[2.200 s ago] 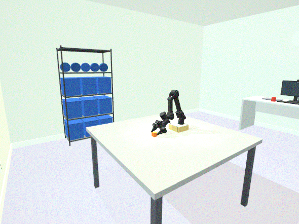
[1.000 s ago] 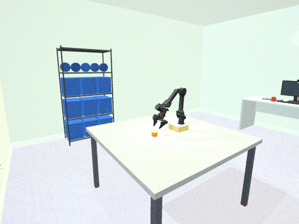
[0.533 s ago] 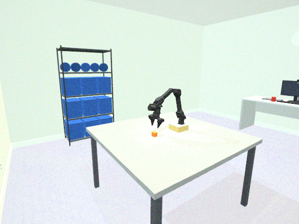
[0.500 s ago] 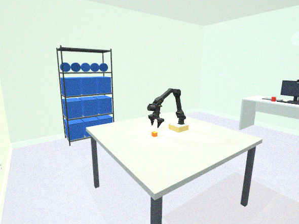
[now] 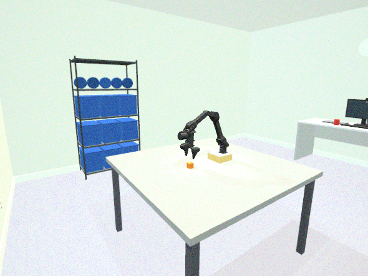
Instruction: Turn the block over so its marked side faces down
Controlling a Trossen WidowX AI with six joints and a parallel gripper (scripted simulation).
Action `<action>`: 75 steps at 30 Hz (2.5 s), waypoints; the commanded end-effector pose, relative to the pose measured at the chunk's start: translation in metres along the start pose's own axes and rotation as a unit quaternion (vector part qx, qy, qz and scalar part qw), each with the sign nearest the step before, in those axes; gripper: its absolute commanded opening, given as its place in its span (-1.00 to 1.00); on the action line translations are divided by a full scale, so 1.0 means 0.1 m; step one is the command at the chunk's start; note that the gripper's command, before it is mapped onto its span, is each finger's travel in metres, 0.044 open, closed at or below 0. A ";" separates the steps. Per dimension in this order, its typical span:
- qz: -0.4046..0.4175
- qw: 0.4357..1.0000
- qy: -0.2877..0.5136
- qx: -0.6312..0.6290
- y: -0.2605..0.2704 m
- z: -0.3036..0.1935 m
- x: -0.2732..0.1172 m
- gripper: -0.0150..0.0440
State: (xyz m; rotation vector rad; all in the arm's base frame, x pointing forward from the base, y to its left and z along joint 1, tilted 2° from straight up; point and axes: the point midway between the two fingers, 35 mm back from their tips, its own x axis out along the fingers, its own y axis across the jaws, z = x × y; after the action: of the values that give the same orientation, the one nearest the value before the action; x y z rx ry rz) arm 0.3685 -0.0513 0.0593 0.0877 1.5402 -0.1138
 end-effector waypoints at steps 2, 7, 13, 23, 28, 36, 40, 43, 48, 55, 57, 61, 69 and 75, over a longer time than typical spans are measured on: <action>-0.001 1.000 0.010 0.000 -0.01 -0.04 0.15 1.00; -0.001 1.000 0.011 0.000 0.00 -0.05 0.30 1.00; -0.001 1.000 0.011 0.000 0.00 -0.04 0.32 1.00; -0.001 1.000 0.011 0.000 -0.01 -0.05 0.49 1.00; -0.001 1.000 0.011 0.000 -0.01 -0.05 0.57 1.00; -0.001 1.000 0.011 0.000 -0.01 -0.05 0.62 0.73; -0.001 1.000 0.011 0.000 -0.01 -0.05 0.62 0.38; -0.001 1.000 0.011 0.000 -0.01 -0.05 0.62 0.11; -0.001 1.000 0.011 0.000 -0.01 -0.05 0.62 0.00; -0.001 1.000 0.011 0.000 -0.01 -0.05 0.62 -0.16; -0.001 1.000 0.011 0.000 -0.01 -0.05 0.62 -0.21; -0.001 1.000 0.011 0.000 -0.01 -0.05 0.61 -0.36; -0.001 1.000 0.011 0.000 0.00 -0.05 0.32 -0.49; -0.001 1.000 -0.016 0.000 0.00 -0.03 0.35 -0.49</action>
State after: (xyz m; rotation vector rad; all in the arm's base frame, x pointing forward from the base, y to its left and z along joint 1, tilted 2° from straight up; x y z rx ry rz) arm 0.3673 -0.0520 0.0251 0.0875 1.5343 -0.1166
